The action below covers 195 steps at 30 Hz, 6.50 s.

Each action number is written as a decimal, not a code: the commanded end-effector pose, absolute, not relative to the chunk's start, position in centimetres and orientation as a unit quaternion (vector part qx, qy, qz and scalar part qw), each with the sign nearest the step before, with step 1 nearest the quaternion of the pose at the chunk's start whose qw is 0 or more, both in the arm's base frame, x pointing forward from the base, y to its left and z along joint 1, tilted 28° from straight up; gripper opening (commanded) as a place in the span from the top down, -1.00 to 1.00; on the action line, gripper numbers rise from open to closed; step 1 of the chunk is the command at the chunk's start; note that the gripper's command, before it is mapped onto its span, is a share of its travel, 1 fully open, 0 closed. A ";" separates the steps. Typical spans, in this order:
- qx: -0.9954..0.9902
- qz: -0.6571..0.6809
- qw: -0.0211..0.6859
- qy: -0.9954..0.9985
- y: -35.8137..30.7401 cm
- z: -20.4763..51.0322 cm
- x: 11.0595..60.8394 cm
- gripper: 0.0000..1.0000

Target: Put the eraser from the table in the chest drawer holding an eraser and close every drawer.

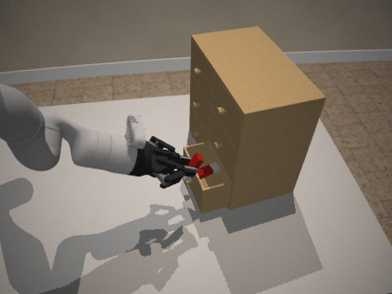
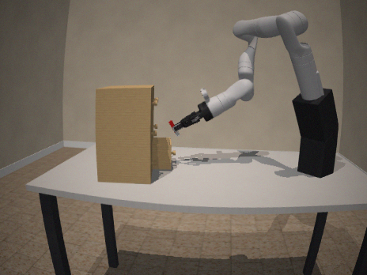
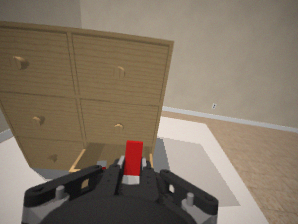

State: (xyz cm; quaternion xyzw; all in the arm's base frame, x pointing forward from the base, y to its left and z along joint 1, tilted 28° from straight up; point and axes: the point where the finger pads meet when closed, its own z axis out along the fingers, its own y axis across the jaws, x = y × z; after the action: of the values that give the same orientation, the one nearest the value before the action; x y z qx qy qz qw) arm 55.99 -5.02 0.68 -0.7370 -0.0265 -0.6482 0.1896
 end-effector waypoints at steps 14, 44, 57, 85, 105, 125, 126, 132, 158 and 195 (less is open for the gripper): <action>-0.735 -0.650 0.190 -0.034 -4.0 2.6 59.7 0.63; -0.735 -0.650 0.190 -0.034 -3.8 2.9 60.4 0.63; -0.735 -0.650 0.190 -0.034 -3.8 2.9 60.4 0.31; -0.735 -0.650 0.190 -0.034 -4.3 2.1 58.4 -1.00; -0.735 -0.650 0.190 -0.034 -6.1 -1.1 50.1 -1.00; -0.735 -0.650 0.190 -0.034 -6.9 -2.5 46.4 -1.00; -0.735 -0.650 0.190 -0.034 -6.9 -2.5 46.4 -1.00; -0.735 -0.650 0.190 -0.034 -6.9 -2.5 46.4 -1.00; -0.752 -0.630 0.189 -0.039 -7.0 -2.3 46.3 -1.00; -0.840 -0.508 0.181 -0.068 -7.4 -1.3 45.9 -1.00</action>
State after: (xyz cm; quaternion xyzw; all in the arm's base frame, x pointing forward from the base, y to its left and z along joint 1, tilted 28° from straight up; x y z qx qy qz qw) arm 45.63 -7.11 -2.07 -0.8371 -0.0556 -0.5108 0.1879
